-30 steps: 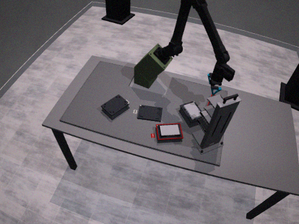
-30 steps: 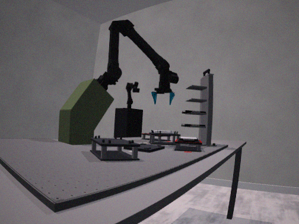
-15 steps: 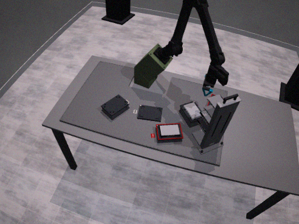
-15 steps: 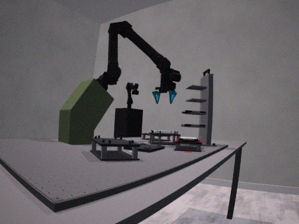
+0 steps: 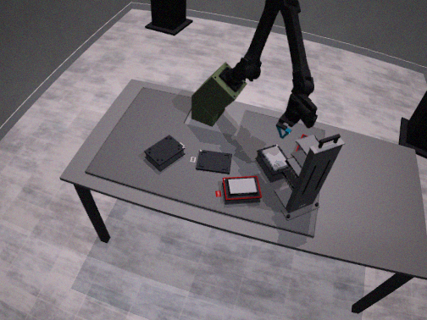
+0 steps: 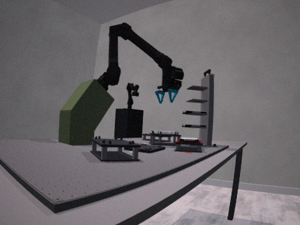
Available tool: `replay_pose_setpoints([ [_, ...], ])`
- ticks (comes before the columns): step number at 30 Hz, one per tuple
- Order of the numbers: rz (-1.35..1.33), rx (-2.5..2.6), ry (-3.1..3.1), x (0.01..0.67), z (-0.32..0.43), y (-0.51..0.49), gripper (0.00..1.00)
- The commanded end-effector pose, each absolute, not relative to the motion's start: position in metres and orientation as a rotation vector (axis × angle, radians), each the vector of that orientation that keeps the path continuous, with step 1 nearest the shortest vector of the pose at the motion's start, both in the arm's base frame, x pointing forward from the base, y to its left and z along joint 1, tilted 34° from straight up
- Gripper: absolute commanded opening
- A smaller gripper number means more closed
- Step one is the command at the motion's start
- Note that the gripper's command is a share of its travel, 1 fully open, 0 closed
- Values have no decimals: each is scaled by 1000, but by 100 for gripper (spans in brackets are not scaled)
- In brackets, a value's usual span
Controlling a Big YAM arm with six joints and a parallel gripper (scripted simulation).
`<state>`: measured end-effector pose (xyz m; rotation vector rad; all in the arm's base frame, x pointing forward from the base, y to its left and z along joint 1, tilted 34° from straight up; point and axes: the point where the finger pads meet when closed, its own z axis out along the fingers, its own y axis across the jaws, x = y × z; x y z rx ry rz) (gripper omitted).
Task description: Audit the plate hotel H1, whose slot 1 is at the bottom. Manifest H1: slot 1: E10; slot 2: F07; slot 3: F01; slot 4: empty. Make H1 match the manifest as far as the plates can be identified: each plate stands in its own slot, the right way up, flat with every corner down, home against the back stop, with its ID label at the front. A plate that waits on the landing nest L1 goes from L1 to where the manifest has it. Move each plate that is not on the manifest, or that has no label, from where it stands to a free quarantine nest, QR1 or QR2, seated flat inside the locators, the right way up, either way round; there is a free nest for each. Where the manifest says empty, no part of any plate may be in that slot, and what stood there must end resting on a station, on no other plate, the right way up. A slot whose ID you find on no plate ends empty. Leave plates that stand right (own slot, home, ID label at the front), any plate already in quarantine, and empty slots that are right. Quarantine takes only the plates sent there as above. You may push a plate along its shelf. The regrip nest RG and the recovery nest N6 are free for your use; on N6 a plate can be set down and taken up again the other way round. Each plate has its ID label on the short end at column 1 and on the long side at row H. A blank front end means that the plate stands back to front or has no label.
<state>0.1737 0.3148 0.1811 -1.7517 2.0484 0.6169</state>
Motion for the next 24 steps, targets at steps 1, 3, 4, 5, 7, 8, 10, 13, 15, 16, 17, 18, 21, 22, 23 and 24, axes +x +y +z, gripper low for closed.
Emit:
replay_pose_setpoints([
  [1, 648, -1655, 2117, 185, 183, 316, 100],
  [3, 661, -1612, 2166, 189, 178, 311, 100],
  [4, 667, -1589, 2188, 192, 177, 309, 100],
  [5, 674, -1565, 2210, 194, 175, 307, 100],
  [7, 688, -1516, 2246, 198, 178, 308, 100],
  [8, 696, -1490, 2261, 199, 181, 309, 100],
  [10, 719, -1469, 2273, 191, 186, 314, 100],
  [13, 732, -1372, 2343, 196, 186, 310, 100],
  [15, 738, -1346, 2363, 197, 186, 310, 100],
  [16, 738, -1346, 2363, 197, 186, 310, 100],
  [17, 745, -1321, 2382, 197, 186, 310, 100],
  [18, 751, -1295, 2402, 197, 186, 310, 100],
  [21, 770, -1216, 2458, 197, 186, 310, 100],
  [22, 776, -1189, 2477, 197, 186, 310, 100],
  [23, 782, -1162, 2495, 197, 186, 310, 100],
  [24, 784, -1154, 2501, 197, 186, 310, 100],
])
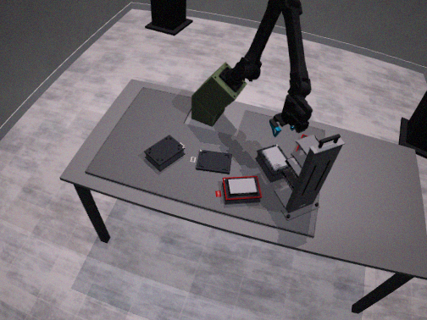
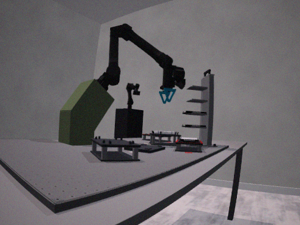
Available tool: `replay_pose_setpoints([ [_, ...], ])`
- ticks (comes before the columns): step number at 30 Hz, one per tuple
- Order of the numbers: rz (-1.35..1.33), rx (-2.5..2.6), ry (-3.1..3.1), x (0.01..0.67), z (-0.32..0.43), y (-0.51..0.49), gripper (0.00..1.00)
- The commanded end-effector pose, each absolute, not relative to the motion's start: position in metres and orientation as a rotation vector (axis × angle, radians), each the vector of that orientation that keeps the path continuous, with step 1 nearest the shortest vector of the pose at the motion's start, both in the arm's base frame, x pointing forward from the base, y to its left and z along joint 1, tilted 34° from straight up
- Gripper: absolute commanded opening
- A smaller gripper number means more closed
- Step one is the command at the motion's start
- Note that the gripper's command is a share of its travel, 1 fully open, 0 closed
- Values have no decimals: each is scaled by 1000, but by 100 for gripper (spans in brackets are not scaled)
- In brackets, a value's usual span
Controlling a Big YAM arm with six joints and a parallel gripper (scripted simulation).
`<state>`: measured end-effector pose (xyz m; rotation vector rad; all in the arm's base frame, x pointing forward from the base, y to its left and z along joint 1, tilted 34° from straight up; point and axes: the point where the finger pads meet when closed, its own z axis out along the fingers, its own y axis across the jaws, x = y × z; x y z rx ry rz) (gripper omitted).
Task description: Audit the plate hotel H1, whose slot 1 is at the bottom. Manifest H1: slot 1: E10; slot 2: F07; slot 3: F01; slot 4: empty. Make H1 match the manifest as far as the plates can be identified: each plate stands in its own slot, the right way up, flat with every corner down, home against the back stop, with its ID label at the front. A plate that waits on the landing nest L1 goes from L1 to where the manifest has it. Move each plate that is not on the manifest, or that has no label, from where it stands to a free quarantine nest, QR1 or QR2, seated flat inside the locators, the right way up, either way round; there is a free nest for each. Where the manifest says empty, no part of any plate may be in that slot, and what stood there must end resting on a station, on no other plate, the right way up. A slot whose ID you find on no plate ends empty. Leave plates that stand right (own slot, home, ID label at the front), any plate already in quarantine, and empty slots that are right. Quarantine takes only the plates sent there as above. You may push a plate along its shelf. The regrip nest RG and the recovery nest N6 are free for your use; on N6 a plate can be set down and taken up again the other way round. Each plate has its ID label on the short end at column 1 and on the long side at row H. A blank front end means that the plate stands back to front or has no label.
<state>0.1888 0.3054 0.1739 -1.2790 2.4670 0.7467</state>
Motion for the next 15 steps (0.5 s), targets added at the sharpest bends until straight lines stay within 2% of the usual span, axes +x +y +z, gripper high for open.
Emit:
replay_pose_setpoints([
  [1, 784, -1154, 2501, 197, 186, 310, 100],
  [15, 773, -1182, 2525, 189, 140, 332, 100],
])
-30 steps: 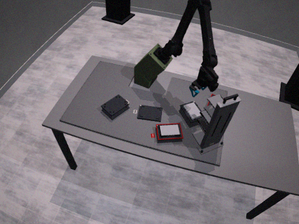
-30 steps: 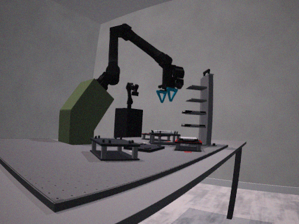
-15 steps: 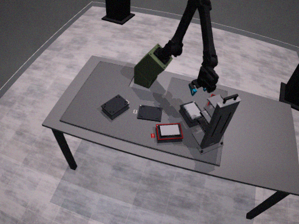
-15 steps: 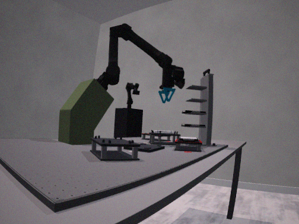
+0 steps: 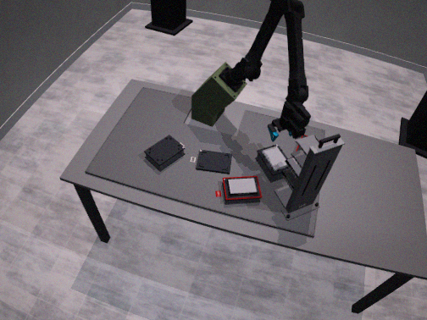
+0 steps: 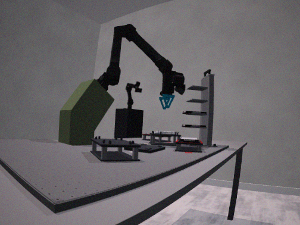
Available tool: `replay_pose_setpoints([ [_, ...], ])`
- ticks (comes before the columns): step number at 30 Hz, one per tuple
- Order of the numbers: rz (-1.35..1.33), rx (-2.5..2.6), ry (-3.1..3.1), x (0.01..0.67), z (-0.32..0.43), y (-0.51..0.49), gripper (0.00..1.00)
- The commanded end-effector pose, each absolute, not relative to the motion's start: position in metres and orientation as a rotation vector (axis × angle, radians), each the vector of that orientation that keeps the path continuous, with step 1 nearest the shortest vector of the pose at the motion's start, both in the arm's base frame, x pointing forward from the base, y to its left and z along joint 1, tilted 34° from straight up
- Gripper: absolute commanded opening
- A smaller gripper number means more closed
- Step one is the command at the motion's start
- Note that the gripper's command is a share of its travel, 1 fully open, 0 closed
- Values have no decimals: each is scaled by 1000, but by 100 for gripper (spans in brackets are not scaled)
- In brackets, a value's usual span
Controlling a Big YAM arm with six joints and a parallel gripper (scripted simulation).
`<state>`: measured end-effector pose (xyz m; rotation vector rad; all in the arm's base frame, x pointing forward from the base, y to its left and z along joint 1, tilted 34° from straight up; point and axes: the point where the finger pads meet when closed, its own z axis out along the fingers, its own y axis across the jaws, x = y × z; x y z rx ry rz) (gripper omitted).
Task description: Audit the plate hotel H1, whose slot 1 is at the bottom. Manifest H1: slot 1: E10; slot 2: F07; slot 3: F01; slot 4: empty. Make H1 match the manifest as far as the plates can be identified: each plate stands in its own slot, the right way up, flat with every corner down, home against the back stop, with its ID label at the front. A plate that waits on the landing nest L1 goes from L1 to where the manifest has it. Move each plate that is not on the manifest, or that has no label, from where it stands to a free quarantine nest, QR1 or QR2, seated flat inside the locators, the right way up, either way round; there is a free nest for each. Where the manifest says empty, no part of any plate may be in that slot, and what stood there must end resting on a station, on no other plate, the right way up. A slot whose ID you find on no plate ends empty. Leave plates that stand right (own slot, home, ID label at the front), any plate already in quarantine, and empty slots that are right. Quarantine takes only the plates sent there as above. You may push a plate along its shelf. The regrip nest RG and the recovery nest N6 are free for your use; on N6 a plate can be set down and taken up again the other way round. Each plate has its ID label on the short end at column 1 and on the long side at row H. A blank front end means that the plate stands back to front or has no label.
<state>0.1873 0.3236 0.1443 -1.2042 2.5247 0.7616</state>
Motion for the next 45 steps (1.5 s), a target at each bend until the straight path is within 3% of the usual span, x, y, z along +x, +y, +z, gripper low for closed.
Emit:
replay_pose_setpoints([
  [1, 773, -1182, 2525, 189, 137, 334, 100],
  [22, 774, -1181, 2524, 188, 85, 369, 100],
  [45, 782, -1174, 2502, 195, 95, 371, 100],
])
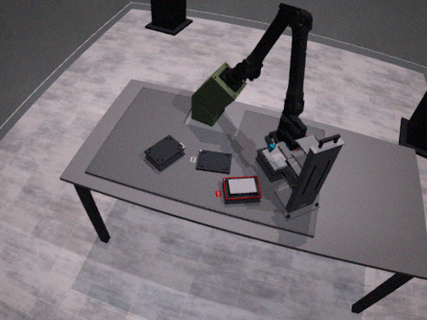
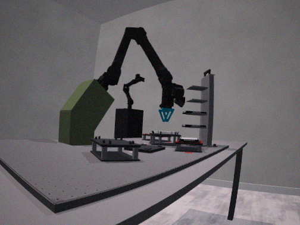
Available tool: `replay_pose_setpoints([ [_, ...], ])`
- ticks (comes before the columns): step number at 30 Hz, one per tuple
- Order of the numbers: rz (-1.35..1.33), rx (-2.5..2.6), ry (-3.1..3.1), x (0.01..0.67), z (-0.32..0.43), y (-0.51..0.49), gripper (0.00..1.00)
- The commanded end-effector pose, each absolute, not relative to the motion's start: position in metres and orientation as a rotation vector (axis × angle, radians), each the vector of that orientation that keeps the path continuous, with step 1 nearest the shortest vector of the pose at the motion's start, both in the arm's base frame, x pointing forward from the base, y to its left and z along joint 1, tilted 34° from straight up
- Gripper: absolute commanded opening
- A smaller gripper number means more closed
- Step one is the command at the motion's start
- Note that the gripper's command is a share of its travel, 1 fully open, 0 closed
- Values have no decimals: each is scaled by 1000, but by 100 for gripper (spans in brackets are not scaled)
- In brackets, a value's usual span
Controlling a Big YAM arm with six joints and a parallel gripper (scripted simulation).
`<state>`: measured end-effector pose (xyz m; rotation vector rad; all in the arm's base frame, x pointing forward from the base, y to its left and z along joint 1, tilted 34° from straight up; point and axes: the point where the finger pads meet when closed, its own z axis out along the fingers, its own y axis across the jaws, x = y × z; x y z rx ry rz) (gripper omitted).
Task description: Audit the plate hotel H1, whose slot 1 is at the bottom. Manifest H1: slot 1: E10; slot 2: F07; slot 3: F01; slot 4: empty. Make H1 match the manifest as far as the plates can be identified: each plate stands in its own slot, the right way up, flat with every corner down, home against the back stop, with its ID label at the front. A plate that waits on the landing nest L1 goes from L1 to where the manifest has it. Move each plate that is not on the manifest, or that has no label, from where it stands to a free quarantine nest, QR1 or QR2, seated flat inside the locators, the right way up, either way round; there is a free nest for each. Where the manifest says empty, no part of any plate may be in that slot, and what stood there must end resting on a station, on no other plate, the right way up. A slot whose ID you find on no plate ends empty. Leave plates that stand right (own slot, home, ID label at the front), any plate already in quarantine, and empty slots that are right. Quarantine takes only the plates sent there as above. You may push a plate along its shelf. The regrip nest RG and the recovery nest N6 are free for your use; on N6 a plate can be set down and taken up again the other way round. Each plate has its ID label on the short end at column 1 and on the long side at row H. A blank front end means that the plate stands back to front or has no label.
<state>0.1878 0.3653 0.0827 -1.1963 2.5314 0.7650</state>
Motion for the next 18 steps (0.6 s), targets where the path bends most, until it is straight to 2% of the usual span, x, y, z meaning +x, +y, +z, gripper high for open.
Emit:
replay_pose_setpoints([
  [1, 782, -1174, 2502, 195, 95, 371, 100],
  [18, 771, -1163, 2532, 192, 70, 376, 100],
])
